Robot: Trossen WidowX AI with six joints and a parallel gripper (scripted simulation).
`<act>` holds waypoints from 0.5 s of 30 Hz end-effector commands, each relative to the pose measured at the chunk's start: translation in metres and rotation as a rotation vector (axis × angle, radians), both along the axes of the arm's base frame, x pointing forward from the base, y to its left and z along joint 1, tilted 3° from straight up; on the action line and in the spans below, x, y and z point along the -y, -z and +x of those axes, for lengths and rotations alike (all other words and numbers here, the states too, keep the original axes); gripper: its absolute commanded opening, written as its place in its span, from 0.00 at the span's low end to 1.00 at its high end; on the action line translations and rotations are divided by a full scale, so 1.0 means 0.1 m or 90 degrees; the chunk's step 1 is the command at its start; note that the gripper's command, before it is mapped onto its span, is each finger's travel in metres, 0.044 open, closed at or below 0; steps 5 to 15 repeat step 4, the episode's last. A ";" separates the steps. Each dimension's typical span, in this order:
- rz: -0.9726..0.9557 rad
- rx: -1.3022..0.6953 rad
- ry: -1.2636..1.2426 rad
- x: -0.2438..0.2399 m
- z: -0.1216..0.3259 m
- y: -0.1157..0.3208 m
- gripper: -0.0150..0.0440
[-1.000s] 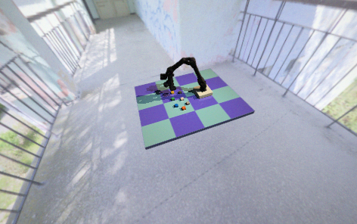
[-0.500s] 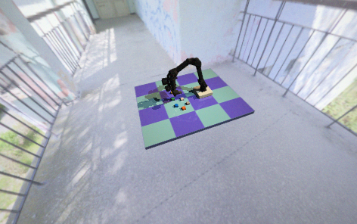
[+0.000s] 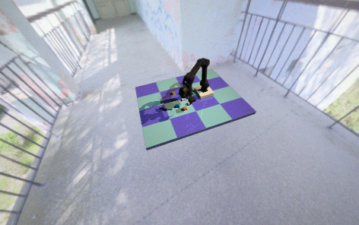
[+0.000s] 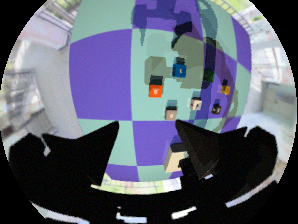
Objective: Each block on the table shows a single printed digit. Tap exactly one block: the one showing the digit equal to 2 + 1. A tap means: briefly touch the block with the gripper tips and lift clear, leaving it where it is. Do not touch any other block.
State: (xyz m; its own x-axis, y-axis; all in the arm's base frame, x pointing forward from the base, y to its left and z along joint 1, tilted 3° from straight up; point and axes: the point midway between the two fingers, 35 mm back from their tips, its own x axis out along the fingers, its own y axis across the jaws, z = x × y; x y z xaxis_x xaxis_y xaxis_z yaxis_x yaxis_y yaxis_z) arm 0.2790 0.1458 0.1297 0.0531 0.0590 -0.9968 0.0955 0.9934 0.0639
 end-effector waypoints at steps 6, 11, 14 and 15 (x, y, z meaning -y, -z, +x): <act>-0.001 -0.001 0.015 -0.20 -0.18 -0.07 0.93; -0.001 -0.001 0.015 -0.20 -0.18 -0.07 0.93; -0.001 -0.001 0.015 -0.20 -0.18 -0.07 0.93; -0.001 -0.001 0.015 -0.20 -0.18 -0.07 0.93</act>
